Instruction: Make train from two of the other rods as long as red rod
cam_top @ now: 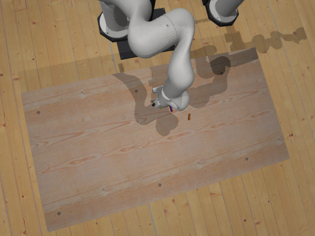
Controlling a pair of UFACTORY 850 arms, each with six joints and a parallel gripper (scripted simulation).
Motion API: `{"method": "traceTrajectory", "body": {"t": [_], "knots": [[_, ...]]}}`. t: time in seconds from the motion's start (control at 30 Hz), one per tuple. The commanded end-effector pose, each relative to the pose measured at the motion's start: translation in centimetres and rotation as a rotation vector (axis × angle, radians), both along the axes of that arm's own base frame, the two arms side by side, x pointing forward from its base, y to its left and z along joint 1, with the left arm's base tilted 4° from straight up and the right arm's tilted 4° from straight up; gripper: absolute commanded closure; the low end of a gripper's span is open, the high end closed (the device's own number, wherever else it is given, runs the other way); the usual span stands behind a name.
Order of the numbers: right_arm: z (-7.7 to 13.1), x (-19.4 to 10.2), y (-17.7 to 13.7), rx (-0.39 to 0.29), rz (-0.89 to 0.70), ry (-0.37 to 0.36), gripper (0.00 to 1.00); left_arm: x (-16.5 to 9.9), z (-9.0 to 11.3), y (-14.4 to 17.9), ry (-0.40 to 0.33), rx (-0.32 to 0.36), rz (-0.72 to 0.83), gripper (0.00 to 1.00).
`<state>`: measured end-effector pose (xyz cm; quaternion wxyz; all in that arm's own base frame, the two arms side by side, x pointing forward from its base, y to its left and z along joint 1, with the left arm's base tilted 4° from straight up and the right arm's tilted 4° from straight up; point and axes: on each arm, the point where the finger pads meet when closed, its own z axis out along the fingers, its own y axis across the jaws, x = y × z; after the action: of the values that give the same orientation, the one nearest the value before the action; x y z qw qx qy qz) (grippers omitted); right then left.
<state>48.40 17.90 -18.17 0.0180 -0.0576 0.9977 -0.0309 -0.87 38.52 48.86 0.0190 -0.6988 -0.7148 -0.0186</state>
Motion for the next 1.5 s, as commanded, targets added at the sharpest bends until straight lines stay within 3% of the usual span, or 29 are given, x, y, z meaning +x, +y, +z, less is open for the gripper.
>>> {"method": "traceTrajectory", "body": {"t": [0.0, 1.23, 1.27, 1.47], "knots": [[-0.08, 0.07, 0.02, 0.004, 0.000, -0.006, 0.74, 0.00, 0.07, 0.03, 0.000, 0.002, 0.000, 0.00], [-0.09, 0.07, 0.02, 0.004, 0.000, -0.006, 0.74, 0.00, 0.07, 0.03, 0.000, 0.002, 0.000, 0.00], [-0.09, 0.07, 0.02, 0.004, 0.000, -0.006, 0.94, 0.00, 0.07, 0.03, 0.000, 0.002, 0.000, 0.00], [-0.09, 0.07, 0.02, 0.004, 0.000, -0.006, 0.94, 0.00, 0.07, 0.03, 0.000, 0.002, 0.000, 0.00]]}}
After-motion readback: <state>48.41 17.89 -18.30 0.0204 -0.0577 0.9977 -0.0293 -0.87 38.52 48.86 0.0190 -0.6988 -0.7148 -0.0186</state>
